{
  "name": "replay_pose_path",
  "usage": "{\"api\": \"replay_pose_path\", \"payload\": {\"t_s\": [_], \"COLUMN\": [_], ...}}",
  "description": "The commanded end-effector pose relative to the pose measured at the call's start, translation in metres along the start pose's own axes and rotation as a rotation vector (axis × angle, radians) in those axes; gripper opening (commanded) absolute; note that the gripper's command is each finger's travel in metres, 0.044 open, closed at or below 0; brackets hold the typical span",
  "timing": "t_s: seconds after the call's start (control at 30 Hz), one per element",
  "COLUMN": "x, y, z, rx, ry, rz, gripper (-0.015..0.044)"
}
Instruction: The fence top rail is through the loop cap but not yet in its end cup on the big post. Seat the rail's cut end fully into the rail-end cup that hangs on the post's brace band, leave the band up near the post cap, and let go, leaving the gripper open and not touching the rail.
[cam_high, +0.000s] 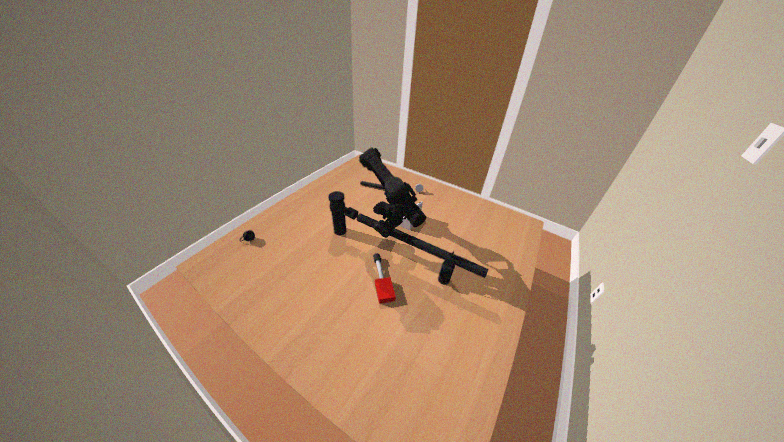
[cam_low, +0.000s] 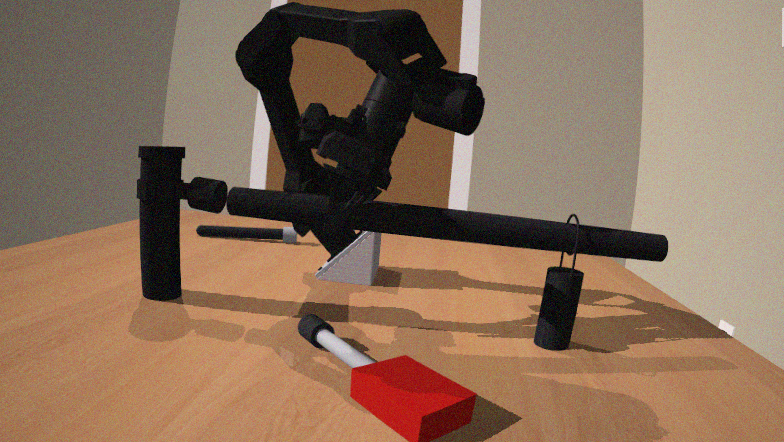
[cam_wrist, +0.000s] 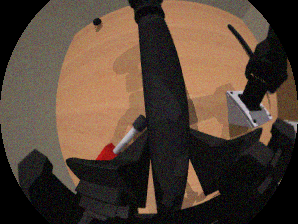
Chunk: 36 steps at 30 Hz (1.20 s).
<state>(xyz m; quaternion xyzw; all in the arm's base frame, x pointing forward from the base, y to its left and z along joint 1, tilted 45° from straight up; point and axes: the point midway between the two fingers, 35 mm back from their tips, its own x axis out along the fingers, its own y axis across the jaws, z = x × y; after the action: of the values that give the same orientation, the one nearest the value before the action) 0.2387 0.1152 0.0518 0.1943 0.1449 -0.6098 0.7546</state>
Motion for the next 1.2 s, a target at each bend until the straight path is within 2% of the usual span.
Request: {"api": "replay_pose_path", "payload": {"t_s": [0.0, 1.17], "x": [-0.003, 0.004], "y": [0.002, -0.001], "z": [0.000, 0.018], "rx": [0.007, -0.001], "ry": [0.004, -0.001], "rz": [0.008, 0.001], "gripper": [0.0000, 0.0000]}}
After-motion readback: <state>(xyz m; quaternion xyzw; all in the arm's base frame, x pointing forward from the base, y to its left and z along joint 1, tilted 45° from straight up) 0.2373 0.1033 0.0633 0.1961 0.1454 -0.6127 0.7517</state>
